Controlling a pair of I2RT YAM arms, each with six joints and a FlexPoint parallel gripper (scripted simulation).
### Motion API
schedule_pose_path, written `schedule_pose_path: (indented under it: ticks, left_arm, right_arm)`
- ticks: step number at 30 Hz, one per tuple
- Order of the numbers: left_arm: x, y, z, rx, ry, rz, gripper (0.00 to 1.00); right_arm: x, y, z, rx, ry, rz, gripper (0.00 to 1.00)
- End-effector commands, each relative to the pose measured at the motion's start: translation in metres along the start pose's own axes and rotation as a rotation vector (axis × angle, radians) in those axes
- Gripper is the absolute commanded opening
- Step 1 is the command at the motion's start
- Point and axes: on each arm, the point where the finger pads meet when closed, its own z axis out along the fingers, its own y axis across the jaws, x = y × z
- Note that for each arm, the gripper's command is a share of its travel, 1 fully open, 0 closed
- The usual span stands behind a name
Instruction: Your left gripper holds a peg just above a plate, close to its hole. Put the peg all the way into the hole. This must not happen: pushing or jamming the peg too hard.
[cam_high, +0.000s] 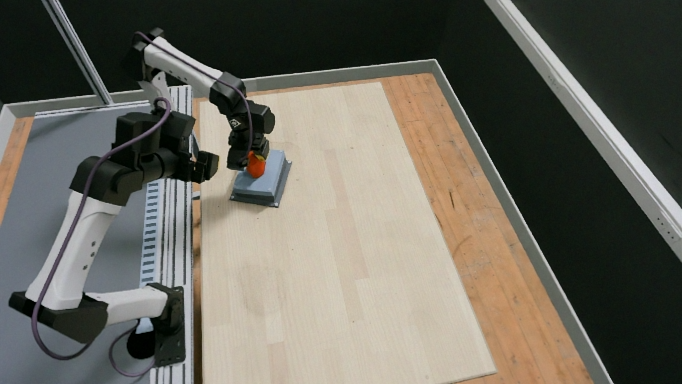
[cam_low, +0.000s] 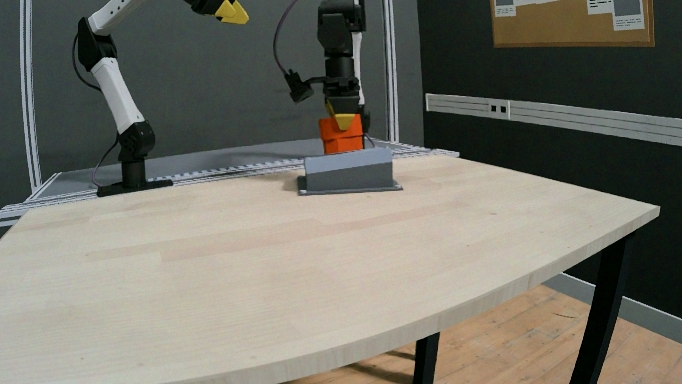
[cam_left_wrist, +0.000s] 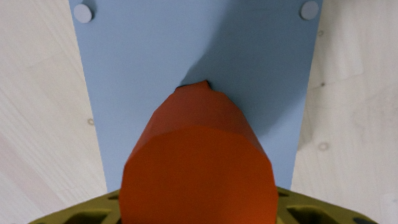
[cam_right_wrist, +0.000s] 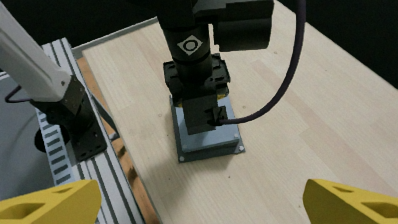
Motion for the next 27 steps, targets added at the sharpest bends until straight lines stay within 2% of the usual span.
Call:
schedule_pose_path:
  ticks: [1, 10, 18, 27]
  left_arm:
    - [0.001, 0.006, -0.011, -0.034, -0.012, -0.008, 0.34]
    - [0.001, 0.009, -0.009, -0.02, -0.007, -0.011, 0.34]
    - [0.0, 0.012, -0.008, -0.049, -0.018, -0.007, 0.34]
    - [0.001, 0.007, 0.005, -0.021, -0.015, -0.006, 0.34]
  right_arm:
    - [-0.008, 0.001, -0.012, 0.002, -0.034, 0.005, 1.0]
    - [-0.008, 0.001, -0.012, 0.002, -0.034, 0.005, 1.0]
    - [-0.008, 0.001, -0.012, 0.002, -0.034, 0.005, 1.0]
    - [-0.008, 0.001, -0.012, 0.002, -0.034, 0.005, 1.0]
